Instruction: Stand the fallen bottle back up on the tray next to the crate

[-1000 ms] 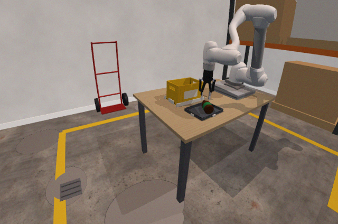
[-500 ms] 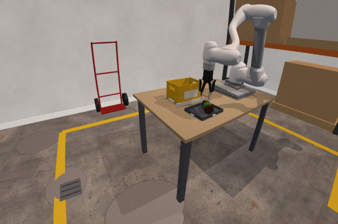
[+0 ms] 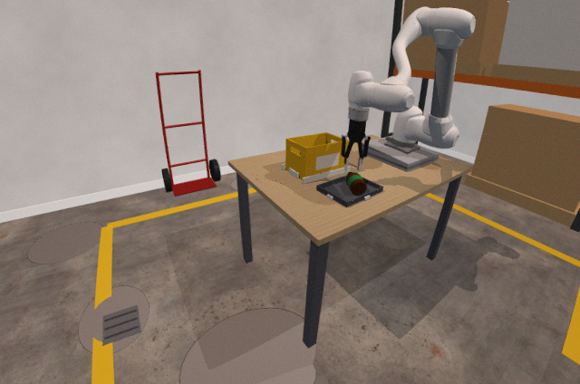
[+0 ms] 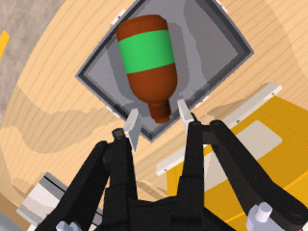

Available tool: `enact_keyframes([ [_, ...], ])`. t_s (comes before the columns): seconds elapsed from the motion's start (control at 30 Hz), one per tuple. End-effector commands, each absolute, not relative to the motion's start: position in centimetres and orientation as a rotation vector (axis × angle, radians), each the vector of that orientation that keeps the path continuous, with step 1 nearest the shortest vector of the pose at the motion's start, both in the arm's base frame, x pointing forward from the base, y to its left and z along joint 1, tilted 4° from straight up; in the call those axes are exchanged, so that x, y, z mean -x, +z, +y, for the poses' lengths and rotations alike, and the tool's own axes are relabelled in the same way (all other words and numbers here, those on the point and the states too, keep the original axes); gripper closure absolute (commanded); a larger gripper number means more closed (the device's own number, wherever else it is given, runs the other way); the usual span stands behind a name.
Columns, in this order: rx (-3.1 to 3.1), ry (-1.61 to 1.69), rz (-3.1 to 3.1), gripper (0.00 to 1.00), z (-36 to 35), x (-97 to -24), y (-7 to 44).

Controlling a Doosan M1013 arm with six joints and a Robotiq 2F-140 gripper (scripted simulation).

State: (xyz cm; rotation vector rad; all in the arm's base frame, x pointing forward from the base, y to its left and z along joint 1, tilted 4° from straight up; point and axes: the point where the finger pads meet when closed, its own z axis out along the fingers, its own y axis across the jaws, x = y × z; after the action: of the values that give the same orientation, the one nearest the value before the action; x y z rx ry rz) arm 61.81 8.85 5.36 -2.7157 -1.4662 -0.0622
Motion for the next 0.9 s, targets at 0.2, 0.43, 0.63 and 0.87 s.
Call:
enact_keyframes([
  [0.2, 2.714, -0.066, -1.464, 0.56, 9.3, -61.7, 4.8],
  [0.43, 2.714, -0.066, -1.464, 0.56, 9.3, -61.7, 4.3],
  [0.63, 2.714, -0.066, -1.464, 0.56, 9.4, -61.7, 3.6],
  [0.87, 2.714, -0.066, -1.464, 0.56, 9.4, -61.8, 2.9],
])
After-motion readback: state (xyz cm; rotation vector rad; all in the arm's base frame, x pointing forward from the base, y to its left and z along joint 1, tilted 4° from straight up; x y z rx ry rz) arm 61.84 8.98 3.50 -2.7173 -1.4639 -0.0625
